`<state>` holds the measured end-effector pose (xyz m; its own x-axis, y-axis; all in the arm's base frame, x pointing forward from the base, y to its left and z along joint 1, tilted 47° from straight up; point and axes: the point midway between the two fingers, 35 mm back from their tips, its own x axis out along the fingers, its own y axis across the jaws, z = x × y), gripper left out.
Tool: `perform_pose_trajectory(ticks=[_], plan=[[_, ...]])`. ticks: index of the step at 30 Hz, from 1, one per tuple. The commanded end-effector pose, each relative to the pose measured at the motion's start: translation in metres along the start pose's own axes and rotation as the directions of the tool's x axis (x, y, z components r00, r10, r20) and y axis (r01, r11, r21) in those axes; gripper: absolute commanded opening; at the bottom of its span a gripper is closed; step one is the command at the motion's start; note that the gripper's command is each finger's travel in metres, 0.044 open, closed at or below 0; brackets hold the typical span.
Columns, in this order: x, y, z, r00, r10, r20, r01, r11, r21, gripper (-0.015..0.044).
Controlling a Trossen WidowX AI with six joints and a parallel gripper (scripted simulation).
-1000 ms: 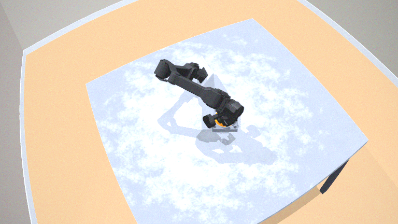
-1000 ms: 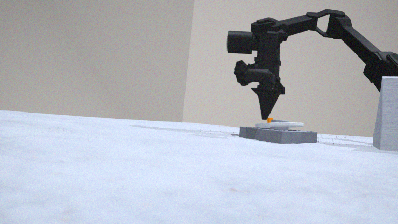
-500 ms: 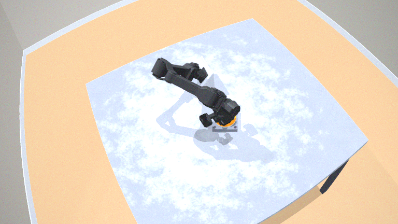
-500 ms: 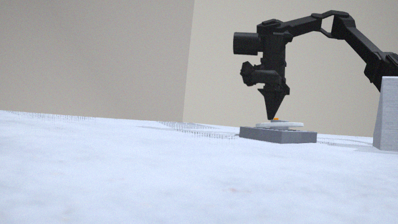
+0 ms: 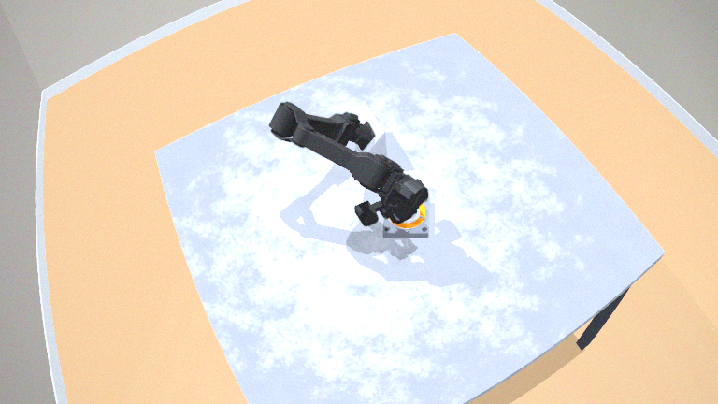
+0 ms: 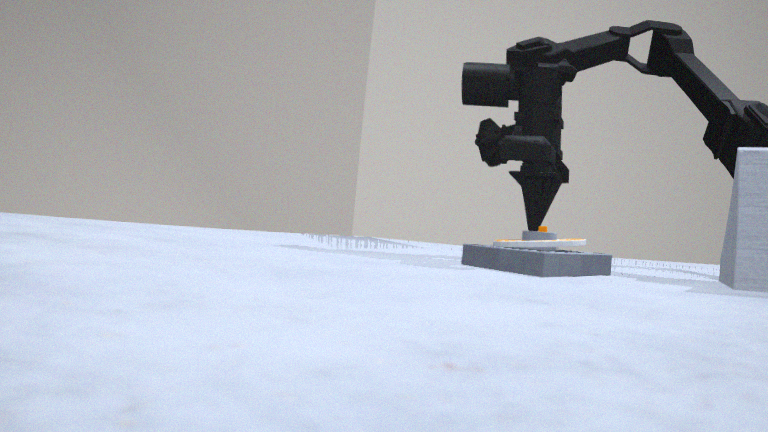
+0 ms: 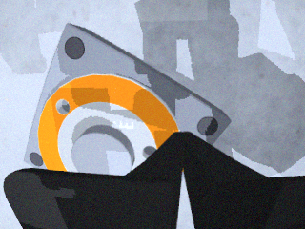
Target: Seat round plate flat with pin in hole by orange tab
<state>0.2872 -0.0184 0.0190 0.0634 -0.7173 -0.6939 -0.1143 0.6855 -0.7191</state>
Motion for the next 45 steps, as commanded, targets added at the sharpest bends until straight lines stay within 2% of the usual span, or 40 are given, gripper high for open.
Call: perform_pose_trajectory(ticks=[1, 41, 45], plan=[[0.001, -0.001, -0.008, 1.0, -0.003, -0.01, 0.003, 1.0, -0.013, 0.0], [-0.001, 0.001, -0.034, 1.0, -0.003, -0.011, 0.003, 1.0, -0.014, 0.0], [-0.011, 0.001, -0.033, 1.0, -0.002, -0.01, 0.001, 1.0, -0.014, 0.0]])
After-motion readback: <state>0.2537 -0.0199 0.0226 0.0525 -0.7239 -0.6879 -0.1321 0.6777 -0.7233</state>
